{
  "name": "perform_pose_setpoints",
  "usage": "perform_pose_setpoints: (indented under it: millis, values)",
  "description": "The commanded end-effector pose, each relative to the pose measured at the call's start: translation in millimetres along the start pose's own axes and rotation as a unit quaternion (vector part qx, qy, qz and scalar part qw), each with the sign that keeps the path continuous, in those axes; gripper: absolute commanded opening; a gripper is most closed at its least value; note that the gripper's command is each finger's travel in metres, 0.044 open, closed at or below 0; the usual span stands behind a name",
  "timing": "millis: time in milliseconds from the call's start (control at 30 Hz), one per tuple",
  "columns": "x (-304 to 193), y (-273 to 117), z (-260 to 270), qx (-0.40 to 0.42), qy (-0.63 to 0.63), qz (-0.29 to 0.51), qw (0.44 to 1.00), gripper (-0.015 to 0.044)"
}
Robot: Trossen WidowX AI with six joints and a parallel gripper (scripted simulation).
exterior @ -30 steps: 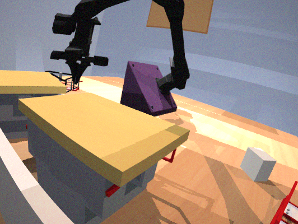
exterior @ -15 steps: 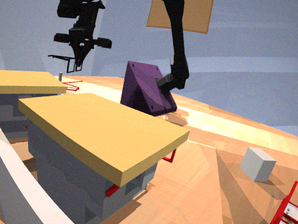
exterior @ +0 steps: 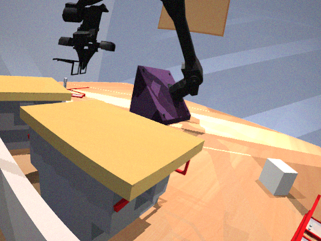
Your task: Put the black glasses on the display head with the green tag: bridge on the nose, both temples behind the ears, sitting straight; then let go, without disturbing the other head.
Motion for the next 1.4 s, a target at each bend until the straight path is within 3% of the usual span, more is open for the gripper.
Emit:
perform_pose_setpoints:
  millis: [0,500,1367]
  values:
    - [-3.4,-1.2,-4.1,-0.002,-0.004,0.002,1.000,0.0000]
    - [-3.2,58.4,-4.1,-0.001,-0.005,0.001,1.000,0.0000]
    - [-17.0,59.2,3.7,-0.001,-0.004,0.002,1.000,0.0000]
Point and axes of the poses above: the point midway between the two fingers, 35 mm back from their tips, its own y axis out along the fingers, its own z axis across the jaws, x = y × z, the point moved 8 cm from there along -y, back along the fingers, and after that the axes turned 15 degrees about y, right-handed, at the moved point
